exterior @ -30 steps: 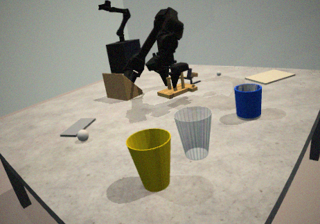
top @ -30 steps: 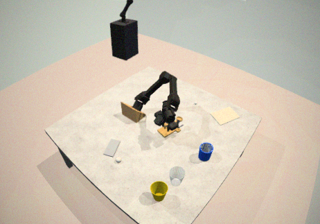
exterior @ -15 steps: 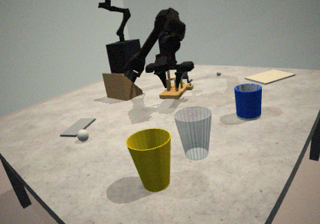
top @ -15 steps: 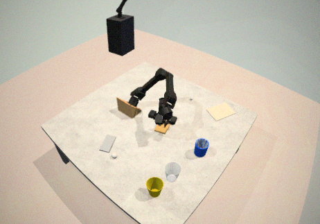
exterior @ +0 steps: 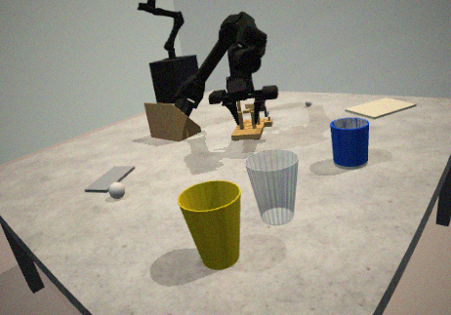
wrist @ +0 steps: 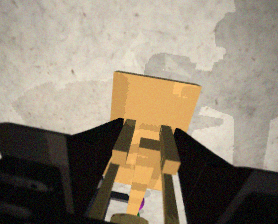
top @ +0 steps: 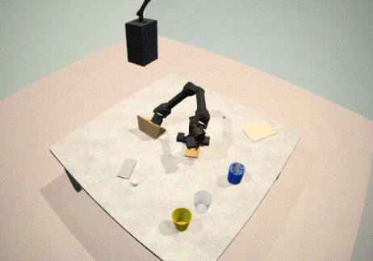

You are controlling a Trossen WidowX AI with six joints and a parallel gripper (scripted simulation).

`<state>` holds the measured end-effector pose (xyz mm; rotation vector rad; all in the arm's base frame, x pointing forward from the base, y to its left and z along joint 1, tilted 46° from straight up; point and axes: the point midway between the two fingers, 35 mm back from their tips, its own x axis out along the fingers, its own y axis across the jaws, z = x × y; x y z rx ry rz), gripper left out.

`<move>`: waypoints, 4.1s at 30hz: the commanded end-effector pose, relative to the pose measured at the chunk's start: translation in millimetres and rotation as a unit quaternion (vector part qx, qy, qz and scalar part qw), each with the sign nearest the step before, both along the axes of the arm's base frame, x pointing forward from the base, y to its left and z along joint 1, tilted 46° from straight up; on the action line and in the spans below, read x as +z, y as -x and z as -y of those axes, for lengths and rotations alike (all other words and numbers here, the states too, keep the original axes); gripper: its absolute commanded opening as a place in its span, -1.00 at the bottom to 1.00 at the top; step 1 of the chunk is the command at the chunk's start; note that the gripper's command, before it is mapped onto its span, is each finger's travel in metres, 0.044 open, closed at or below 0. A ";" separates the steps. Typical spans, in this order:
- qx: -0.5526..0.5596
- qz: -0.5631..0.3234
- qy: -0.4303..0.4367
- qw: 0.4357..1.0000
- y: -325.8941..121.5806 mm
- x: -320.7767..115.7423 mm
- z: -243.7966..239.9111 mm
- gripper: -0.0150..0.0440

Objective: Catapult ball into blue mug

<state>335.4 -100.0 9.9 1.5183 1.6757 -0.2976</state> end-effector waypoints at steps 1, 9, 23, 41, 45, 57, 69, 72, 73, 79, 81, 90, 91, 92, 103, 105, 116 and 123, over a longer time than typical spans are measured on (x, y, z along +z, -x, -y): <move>-0.002 0.006 -0.001 1.000 -2.8 -2.0 -2.0 -0.49; -0.002 0.006 -0.001 1.000 -4.9 -11.2 -11.3 -0.49; -0.002 0.006 -0.002 1.000 -7.4 -26.6 -28.0 -0.49; 0.004 0.006 0.001 1.000 -7.2 -27.3 -29.6 0.31; 0.004 0.006 0.001 1.000 -7.2 -27.3 -29.6 0.67; 0.004 0.003 0.003 1.000 2.6 41.6 41.7 1.00; 0.000 0.007 -0.001 1.000 -0.2 17.3 17.1 1.00; 0.000 0.008 -0.001 1.000 -1.0 5.6 4.4 1.00; 0.000 0.008 -0.001 1.000 -1.0 5.6 4.4 1.00; 0.000 0.008 -0.001 1.000 -1.6 2.9 1.9 1.00; 0.000 0.008 -0.001 1.000 -2.1 0.6 -0.4 1.00; 0.000 0.008 -0.001 1.000 -4.0 -9.8 -10.7 1.00; 0.000 0.008 -0.001 1.000 -4.2 -10.9 -11.8 1.00; 0.000 0.008 -0.001 1.000 -4.3 -12.1 -13.0 1.00; 0.000 0.008 -0.002 1.000 -5.6 -24.2 -25.9 1.00; 0.000 0.008 -0.002 1.000 -5.7 -26.4 -28.3 1.00; 0.002 0.009 0.001 1.000 -6.2 -29.2 -30.7 0.64; 0.002 0.009 0.001 1.000 -6.2 -29.2 -30.7 0.02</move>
